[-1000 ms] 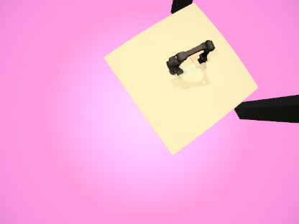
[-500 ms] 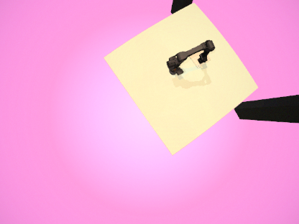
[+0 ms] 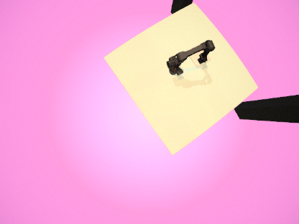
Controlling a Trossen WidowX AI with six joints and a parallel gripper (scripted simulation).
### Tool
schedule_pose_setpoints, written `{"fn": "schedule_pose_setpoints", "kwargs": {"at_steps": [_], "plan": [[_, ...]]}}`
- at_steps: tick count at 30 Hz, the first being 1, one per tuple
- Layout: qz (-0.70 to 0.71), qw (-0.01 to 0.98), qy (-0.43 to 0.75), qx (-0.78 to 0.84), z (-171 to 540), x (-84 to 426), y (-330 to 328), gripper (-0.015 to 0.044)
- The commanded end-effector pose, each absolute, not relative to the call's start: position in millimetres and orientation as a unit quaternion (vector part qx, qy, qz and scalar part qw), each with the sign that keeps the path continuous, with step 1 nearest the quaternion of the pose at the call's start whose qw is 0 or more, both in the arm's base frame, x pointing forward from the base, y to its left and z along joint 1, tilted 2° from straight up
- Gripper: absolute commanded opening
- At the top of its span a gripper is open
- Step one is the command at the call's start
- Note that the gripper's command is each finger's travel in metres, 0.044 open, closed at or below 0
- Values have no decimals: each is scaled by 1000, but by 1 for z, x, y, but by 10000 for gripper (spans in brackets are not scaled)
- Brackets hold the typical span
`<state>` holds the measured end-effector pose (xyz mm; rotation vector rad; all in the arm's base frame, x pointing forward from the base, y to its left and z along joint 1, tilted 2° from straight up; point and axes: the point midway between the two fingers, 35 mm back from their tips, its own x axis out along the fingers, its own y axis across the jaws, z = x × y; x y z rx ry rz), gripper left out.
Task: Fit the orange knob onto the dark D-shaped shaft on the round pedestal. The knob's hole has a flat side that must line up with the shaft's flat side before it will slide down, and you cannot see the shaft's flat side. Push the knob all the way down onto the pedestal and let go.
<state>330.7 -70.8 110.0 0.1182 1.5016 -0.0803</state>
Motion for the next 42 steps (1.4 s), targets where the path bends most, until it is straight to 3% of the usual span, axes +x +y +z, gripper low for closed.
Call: {"fn": "schedule_pose_setpoints", "kwargs": {"at_steps": [1, 42], "plan": [[-48, 727, 682, 68, 109, 330, -71, 0], [-46, 727, 682, 65, 108, 331, -71, 0]]}}
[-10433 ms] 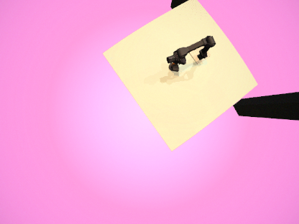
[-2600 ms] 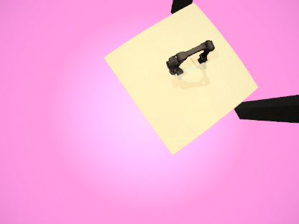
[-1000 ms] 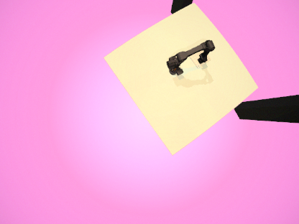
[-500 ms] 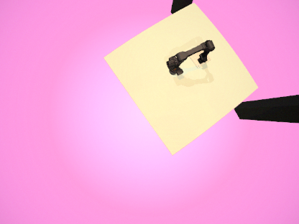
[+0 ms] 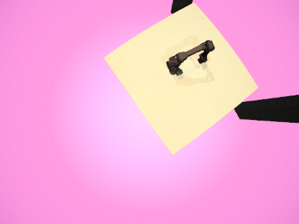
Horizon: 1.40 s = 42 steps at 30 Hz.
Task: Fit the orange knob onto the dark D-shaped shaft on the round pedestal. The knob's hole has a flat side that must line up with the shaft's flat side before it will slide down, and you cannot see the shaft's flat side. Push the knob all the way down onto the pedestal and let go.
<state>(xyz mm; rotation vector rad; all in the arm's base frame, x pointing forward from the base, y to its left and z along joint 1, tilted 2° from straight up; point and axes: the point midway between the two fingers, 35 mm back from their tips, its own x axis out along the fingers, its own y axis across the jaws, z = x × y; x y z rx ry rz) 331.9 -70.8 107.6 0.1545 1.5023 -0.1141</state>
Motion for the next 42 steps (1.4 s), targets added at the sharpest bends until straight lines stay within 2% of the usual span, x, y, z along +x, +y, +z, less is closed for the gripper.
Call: {"fn": "schedule_pose_setpoints", "kwargs": {"at_steps": [1, 14, 36, 42], "plan": [[-44, 727, 682, 63, 107, 331, -71, 0], [-13, 729, 683, 30, 99, 330, -70, 0], [-38, 729, 681, 55, 96, 332, -70, 0], [-38, 729, 681, 55, 96, 332, -70, 157]]}}
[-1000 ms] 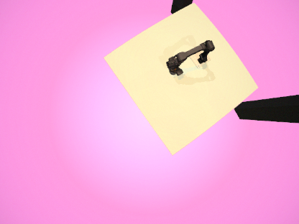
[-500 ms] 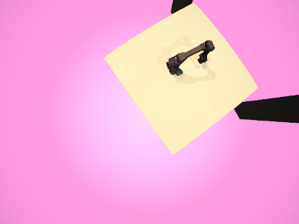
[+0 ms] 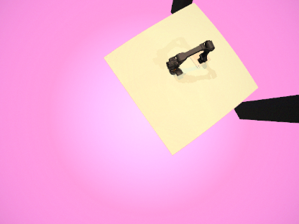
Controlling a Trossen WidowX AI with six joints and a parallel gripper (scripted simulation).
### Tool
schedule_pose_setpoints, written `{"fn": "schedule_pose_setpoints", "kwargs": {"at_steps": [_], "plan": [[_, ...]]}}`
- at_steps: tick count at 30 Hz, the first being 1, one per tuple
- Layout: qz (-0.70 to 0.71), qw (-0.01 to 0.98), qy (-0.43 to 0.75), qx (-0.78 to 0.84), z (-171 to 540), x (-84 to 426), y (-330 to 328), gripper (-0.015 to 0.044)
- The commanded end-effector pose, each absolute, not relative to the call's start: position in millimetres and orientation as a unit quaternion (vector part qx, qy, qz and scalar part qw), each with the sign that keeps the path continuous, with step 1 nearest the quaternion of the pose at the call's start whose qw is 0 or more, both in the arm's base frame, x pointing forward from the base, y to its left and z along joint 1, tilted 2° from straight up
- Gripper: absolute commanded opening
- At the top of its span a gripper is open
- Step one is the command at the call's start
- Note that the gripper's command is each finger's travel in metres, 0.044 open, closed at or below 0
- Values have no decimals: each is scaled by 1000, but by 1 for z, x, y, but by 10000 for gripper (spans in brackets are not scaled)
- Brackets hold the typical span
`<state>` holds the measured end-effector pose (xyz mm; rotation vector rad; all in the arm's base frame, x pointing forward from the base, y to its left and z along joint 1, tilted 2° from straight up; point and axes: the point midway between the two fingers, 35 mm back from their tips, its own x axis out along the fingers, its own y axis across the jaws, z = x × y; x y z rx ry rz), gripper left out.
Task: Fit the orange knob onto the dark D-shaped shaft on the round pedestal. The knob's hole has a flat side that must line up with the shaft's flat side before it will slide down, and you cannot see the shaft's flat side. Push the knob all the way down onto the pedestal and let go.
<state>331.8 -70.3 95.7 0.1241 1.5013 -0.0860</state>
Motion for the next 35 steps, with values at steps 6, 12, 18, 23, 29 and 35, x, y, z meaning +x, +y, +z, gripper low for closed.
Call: {"fn": "schedule_pose_setpoints", "kwargs": {"at_steps": [6, 12, 18, 23, 29, 35], "plan": [[-38, 729, 681, 55, 96, 332, -70, 315], [-38, 729, 681, 55, 96, 332, -70, 440], [-38, 729, 681, 55, 96, 332, -70, 440], [-39, 730, 681, 55, 130, 333, -72, 440], [-39, 729, 681, 56, 189, 326, -72, 440], [-39, 729, 681, 56, 189, 329, -73, 440]]}}
